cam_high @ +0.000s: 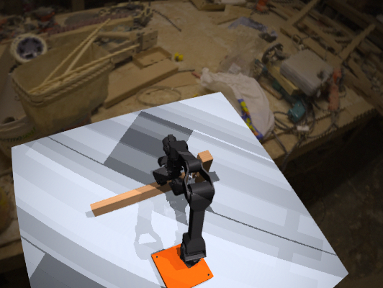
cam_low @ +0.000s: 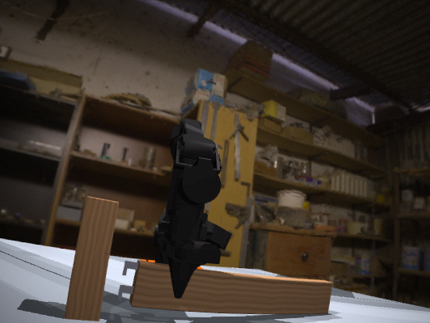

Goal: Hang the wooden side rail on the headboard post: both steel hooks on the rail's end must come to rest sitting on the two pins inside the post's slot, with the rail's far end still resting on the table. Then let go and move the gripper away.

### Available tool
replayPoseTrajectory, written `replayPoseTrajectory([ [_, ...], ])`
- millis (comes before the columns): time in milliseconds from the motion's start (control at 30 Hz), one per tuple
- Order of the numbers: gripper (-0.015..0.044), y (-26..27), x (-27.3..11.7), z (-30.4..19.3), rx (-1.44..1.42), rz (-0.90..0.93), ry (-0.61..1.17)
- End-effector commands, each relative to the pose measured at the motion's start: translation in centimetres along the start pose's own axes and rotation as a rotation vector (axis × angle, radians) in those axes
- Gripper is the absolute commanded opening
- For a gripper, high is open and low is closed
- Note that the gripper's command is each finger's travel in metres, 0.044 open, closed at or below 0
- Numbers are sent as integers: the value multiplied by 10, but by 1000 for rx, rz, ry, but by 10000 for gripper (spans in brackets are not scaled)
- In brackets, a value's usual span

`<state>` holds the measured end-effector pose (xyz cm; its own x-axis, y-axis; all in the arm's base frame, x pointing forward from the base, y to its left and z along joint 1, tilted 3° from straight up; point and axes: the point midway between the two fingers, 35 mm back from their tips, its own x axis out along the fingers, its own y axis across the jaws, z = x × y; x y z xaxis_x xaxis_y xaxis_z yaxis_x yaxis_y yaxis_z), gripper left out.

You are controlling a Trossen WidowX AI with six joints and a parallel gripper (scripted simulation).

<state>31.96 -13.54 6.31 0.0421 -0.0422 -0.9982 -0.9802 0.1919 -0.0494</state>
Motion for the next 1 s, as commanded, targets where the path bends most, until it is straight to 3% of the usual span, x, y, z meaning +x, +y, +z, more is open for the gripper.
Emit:
replayPoseTrajectory([
  [0, 0, -3, -8, 0, 8, -24, 1],
  [967, 0, -3, -13, 0, 8, -24, 1],
])
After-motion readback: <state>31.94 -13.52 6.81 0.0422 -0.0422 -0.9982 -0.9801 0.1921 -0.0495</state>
